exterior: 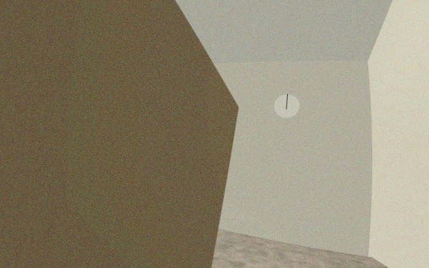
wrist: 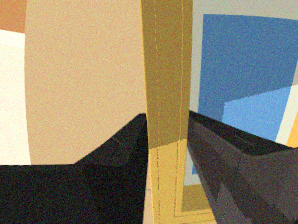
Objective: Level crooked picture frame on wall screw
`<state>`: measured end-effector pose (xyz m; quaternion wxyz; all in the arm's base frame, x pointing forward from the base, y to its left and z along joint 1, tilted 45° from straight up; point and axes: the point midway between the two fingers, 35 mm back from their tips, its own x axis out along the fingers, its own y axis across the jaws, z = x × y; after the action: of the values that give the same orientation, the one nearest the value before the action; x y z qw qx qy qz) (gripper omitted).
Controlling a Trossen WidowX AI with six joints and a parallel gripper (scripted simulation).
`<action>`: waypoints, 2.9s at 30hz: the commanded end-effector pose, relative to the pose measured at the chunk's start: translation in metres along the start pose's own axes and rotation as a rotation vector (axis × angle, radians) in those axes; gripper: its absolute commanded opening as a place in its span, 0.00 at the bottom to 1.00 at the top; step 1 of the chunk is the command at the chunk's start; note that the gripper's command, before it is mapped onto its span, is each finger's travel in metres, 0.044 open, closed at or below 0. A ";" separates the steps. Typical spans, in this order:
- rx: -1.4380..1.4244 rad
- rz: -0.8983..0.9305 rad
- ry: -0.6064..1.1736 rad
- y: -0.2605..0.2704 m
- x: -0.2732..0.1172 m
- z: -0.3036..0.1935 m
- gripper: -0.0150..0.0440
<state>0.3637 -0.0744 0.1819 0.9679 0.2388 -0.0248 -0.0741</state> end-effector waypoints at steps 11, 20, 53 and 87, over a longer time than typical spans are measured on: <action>0.003 0.004 0.000 0.006 0.000 0.000 0.25; 0.003 0.004 0.000 0.007 0.000 0.000 0.25; 0.003 0.004 0.000 0.007 0.000 0.002 0.25; 0.003 0.004 0.000 0.008 0.000 0.009 0.25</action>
<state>0.3635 -0.0735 0.1920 0.9676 0.2391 -0.0237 -0.0775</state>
